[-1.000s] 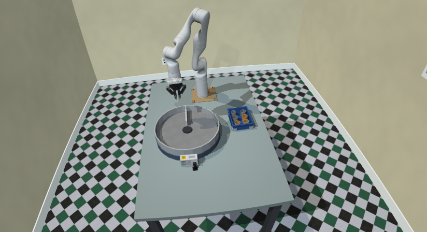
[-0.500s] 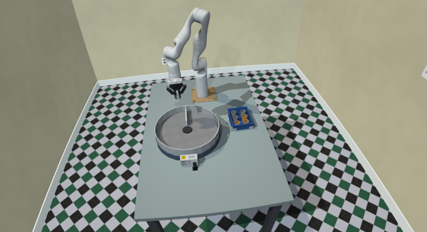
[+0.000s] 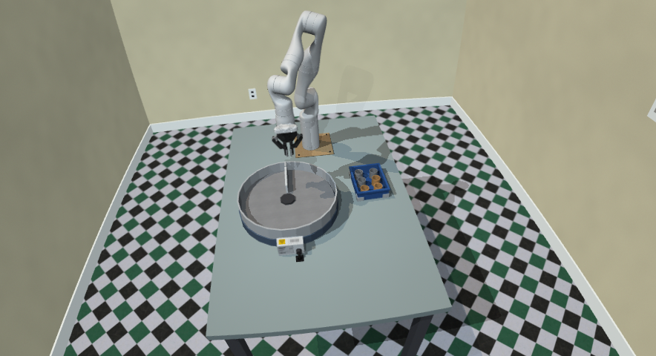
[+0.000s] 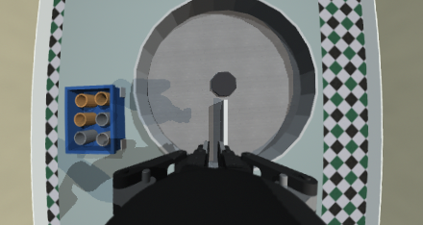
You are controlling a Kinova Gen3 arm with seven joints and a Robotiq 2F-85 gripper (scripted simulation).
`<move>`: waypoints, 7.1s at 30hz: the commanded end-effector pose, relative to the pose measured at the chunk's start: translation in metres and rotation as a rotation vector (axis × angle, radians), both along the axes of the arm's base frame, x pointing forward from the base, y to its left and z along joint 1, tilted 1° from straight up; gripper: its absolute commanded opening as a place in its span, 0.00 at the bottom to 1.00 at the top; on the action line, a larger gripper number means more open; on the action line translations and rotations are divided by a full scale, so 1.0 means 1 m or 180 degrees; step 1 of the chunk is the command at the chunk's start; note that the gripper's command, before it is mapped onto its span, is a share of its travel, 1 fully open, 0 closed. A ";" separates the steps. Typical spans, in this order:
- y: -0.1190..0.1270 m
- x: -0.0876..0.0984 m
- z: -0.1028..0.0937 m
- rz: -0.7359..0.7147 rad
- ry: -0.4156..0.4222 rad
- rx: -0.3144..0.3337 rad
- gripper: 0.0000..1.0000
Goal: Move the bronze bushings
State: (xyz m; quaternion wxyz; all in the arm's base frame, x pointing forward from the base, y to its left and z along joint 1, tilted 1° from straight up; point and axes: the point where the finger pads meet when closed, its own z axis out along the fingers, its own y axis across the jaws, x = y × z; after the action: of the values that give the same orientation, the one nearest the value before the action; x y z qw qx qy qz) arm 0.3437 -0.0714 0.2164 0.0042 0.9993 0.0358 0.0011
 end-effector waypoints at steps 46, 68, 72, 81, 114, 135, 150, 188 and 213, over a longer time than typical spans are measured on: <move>0.336 0.046 -0.078 0.0100 0.0011 -0.0005 0.12; 0.336 0.046 -0.078 0.0100 0.0011 -0.0005 0.12; 0.336 0.046 -0.078 0.0100 0.0011 -0.0005 0.12; 0.338 0.046 -0.077 0.0103 0.0007 -0.0003 0.12; 0.339 0.045 -0.078 0.0101 0.0011 -0.0005 0.12; 0.338 0.047 -0.114 0.0094 -0.0019 -0.0006 0.12; 0.337 0.044 -0.151 0.0093 0.0020 -0.0013 0.12; 0.337 0.045 -0.151 0.0095 0.0016 -0.0010 0.12; 0.335 0.050 -0.151 0.0098 0.0010 -0.0006 0.12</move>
State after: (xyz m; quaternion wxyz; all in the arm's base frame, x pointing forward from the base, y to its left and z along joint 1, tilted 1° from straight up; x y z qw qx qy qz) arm 0.3911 0.2620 0.0663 0.0063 0.9989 0.0454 -0.0035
